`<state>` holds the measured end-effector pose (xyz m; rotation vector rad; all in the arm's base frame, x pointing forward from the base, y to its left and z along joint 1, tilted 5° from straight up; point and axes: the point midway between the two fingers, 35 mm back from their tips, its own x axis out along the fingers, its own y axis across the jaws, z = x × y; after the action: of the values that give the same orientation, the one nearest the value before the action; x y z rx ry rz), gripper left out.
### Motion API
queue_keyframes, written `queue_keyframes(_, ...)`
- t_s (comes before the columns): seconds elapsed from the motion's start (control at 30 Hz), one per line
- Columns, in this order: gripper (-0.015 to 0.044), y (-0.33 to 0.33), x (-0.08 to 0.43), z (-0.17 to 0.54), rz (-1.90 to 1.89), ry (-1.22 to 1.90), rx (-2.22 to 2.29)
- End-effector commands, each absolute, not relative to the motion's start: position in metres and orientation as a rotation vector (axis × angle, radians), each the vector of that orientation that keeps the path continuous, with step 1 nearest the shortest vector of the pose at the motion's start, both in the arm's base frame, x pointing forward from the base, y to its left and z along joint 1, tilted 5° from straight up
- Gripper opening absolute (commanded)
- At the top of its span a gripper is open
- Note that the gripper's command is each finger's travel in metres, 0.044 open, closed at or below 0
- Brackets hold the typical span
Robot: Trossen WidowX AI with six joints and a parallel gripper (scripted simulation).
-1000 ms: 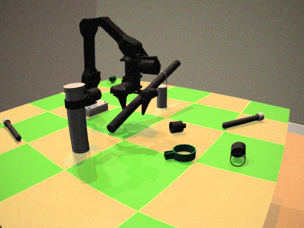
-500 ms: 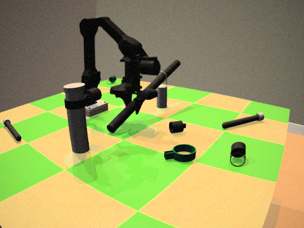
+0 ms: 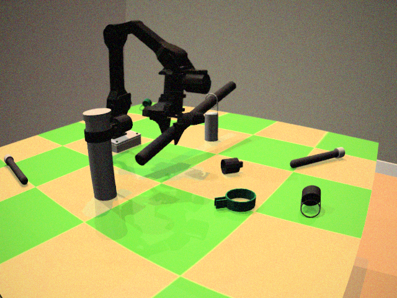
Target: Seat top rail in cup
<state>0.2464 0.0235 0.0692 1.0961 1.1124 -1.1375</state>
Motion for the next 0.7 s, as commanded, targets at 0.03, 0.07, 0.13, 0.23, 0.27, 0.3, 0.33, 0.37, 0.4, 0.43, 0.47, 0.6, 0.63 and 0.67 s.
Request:
queue_keyframes(0.03,0.0000,0.017,0.250,0.095,-1.164,1.026,1.038)
queue_keyframes(0.07,0.0000,0.015,0.249,0.100,-1.173,1.010,1.024)
queue_keyframes(0.13,0.0000,0.012,0.249,0.110,-1.189,0.976,0.995)
queue_keyframes(0.23,0.0000,0.007,0.247,0.126,-1.211,0.923,0.953)
queue_keyframes(0.27,0.0000,0.006,0.247,0.132,-1.217,0.906,0.939)
queue_keyframes(0.3,0.0000,0.004,0.246,0.136,-1.222,0.891,0.927)
queue_keyframes(0.33,0.0000,0.003,0.246,0.139,-1.225,0.882,0.920)
queue_keyframes(0.37,0.0000,0.003,0.246,0.140,-1.226,0.879,0.918)
queue_keyframes(0.4,0.0000,0.003,0.246,0.140,-1.226,0.879,0.918)
queue_keyframes(0.43,0.0000,0.003,0.246,0.140,-1.226,0.879,0.918)
queue_keyframes(0.47,0.0000,0.003,0.246,0.140,-1.226,0.879,0.918)
queue_keyframes(0.6,0.0000,0.005,0.245,0.135,-1.226,0.897,0.923)
queue_keyframes(0.63,0.0000,0.005,0.245,0.133,-1.226,0.903,0.924)
queue_keyframes(0.67,0.0000,0.005,0.245,0.133,-1.226,0.903,0.924)
